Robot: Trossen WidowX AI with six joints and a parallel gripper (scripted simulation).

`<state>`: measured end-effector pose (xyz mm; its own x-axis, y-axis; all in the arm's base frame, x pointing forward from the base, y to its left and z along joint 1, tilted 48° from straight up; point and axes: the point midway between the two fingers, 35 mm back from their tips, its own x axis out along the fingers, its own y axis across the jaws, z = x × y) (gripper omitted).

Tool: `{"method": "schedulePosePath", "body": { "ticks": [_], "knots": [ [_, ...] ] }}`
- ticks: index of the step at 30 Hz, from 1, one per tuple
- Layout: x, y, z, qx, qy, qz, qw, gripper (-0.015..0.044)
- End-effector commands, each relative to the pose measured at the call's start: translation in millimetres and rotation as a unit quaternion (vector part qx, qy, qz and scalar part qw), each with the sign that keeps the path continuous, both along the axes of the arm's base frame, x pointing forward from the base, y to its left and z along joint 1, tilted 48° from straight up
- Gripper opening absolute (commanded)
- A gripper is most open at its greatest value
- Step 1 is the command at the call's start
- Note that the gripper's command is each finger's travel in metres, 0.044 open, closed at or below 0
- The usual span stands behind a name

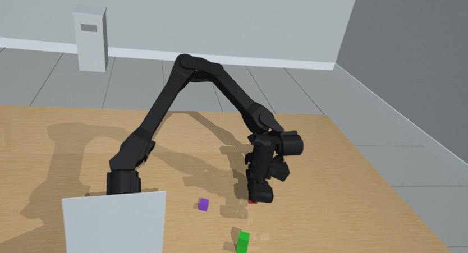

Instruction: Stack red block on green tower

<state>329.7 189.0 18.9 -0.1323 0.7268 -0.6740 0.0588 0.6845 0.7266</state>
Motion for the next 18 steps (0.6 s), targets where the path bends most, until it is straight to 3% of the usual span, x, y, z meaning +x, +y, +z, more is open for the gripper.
{"method": "schedulePosePath", "body": {
  "ticks": [1,3,18],
  "knots": [
    [-1,0,0,0.001,0.003,-0.002,1.000,0.0052],
    [0,-2,2,0.000,0.003,-0.002,1.000,0.0000],
    [10,-53,48,-0.001,0.003,-0.002,1.000,0.0000]
  ]
}}
